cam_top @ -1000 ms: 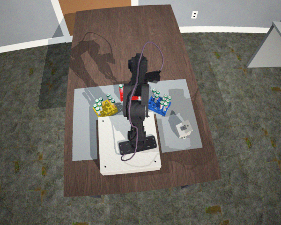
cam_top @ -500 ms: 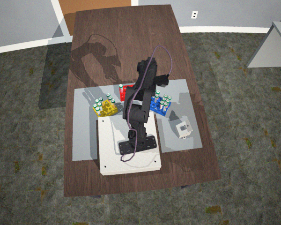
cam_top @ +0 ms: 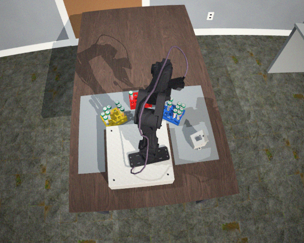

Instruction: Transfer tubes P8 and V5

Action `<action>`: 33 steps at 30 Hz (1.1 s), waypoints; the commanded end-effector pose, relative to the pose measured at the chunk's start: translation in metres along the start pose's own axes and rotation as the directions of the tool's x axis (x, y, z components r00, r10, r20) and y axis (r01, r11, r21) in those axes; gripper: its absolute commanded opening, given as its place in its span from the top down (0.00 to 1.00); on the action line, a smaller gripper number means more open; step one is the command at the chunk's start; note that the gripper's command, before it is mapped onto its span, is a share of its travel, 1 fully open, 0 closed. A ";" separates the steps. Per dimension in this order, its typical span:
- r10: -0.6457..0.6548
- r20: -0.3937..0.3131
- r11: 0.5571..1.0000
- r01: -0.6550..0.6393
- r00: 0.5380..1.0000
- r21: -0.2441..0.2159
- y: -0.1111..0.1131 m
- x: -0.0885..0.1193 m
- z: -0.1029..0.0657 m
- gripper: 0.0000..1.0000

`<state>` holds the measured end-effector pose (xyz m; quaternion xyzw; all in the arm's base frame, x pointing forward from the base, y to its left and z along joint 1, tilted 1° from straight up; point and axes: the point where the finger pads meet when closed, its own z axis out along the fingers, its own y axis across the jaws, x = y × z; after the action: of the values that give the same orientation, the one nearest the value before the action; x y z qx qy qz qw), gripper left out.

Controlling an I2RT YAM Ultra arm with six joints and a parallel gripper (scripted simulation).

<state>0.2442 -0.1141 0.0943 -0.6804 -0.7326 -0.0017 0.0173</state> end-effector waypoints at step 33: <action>-0.005 0.012 1.000 0.005 1.000 -0.018 0.038 -0.036 -0.006 1.00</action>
<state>0.2812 -0.1440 0.0927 -0.6790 -0.7340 -0.0034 0.0136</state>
